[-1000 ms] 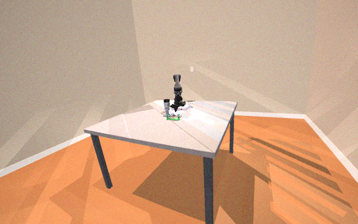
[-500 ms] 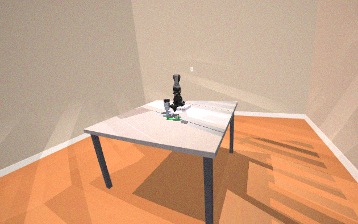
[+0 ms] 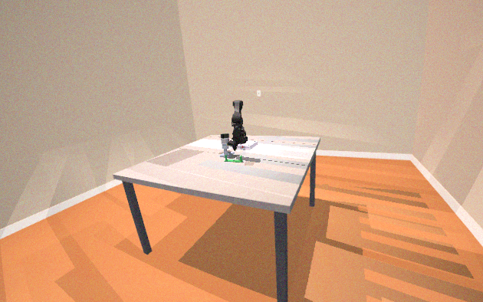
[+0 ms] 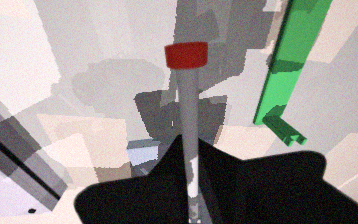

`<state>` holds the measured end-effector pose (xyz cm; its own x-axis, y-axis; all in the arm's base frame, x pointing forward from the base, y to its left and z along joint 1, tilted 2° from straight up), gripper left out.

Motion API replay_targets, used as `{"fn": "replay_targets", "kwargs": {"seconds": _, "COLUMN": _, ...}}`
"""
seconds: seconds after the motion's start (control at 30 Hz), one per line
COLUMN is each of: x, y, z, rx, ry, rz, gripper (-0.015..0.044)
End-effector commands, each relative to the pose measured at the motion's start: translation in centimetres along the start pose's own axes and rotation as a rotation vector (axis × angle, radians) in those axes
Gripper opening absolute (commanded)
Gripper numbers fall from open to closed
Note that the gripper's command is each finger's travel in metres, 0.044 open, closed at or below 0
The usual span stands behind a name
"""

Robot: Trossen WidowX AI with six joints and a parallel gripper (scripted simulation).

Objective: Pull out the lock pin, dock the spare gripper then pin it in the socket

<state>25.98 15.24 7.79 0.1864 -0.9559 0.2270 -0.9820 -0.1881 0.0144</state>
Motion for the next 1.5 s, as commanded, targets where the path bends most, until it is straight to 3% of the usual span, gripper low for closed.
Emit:
{"fn": "replay_targets", "kwargs": {"seconds": 0.0, "x": 0.4, "y": -0.1, "z": 0.0, "rx": 0.001, "ry": -0.002, "rz": -0.002, "gripper": 0.0}}
{"fn": "replay_targets", "kwargs": {"seconds": 1.47, "x": 3.0, "y": -0.3, "z": 0.7, "rx": -0.016, "ry": -0.001, "rz": -0.007, "gripper": 0.0}}
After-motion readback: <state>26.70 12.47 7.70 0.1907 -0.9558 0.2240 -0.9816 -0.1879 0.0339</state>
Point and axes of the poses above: the point midway between the two fingers, 35 mm back from their tips, its own z axis out along the fingers, its own y axis across the jaws, x = y × z, the point moved 3 cm from there along -z, back along the fingers, and after that the axes turned 4 degrees about z, right-handed, at the moved point
